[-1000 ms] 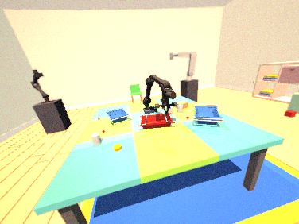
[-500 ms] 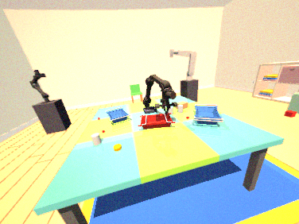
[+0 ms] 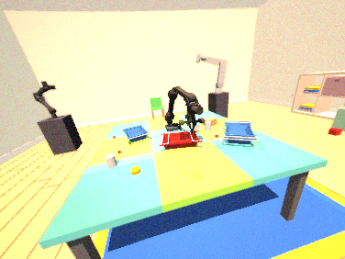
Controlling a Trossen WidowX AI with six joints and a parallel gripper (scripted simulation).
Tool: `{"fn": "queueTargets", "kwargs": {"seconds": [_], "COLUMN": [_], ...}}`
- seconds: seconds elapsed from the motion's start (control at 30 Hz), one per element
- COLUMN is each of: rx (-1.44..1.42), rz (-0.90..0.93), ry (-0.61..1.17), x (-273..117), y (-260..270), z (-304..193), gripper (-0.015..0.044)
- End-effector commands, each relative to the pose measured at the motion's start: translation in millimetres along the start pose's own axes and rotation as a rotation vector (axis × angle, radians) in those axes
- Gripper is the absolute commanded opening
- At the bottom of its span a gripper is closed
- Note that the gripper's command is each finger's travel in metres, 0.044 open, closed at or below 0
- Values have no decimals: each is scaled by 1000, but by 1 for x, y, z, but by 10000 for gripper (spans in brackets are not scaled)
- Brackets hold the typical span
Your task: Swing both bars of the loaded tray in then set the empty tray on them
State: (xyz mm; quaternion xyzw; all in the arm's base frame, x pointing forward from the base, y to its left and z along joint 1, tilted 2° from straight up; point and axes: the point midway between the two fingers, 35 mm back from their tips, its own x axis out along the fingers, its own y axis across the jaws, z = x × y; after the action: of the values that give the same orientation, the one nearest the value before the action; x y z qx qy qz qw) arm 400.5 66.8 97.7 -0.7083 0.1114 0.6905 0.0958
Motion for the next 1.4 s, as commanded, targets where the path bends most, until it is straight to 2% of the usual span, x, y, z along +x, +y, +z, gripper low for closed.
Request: {"fn": "queueTargets", "kwargs": {"seconds": [0.0,0.57,0.83,1.13,1.17,1.2,1.37], "rx": [0,0,0,-4,-4,9,324], "rz": [0,0,-1,-11,-11,-4,-1], "ry": [0,0,2,23,24,8,7], "x": [0,0,-6,-87,-89,-60,-57], "y": [0,0,0,2,2,3,83], "z": [0,0,-1,3,3,-1,-16], "gripper": [0,0,210,440,440,440,440]}}
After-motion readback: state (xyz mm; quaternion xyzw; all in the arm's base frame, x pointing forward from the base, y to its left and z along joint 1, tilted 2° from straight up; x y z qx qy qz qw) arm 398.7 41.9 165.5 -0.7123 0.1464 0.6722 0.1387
